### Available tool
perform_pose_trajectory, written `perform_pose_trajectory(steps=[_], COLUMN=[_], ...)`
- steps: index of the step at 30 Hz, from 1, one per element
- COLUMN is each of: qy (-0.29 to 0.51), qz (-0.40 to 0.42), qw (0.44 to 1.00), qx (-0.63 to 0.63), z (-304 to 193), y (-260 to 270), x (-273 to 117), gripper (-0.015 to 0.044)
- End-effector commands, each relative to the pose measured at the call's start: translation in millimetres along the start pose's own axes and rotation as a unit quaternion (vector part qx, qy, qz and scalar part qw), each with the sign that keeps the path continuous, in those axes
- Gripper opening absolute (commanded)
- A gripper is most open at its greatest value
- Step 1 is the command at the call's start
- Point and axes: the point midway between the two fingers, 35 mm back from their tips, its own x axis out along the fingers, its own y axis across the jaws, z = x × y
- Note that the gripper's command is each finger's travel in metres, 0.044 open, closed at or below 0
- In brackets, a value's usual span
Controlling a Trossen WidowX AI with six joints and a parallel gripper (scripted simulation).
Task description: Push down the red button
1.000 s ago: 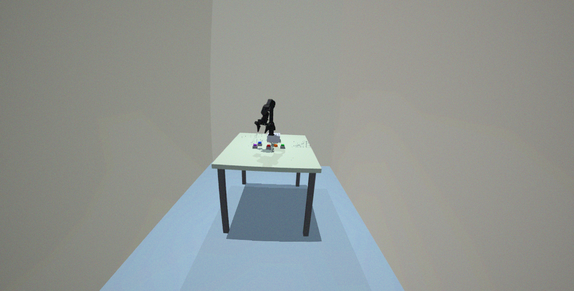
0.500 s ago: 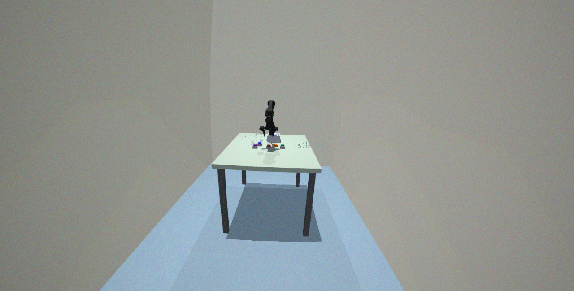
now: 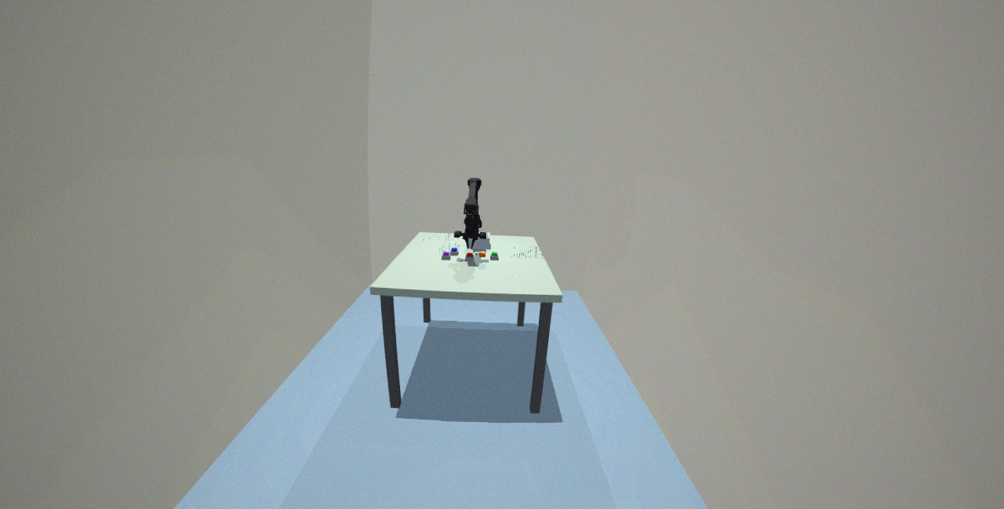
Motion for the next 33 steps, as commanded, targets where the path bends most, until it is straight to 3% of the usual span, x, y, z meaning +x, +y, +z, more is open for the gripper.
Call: perform_pose_trajectory(steps=[1, 33], qy=[0.003, 0.003], qz=[0.002, 0.002], qw=[1.000, 1.000], qx=[-0.002, -0.002], z=[-1, -2], y=[1, 1], x=[4, 38], gripper=[0.0020, 0.0020])
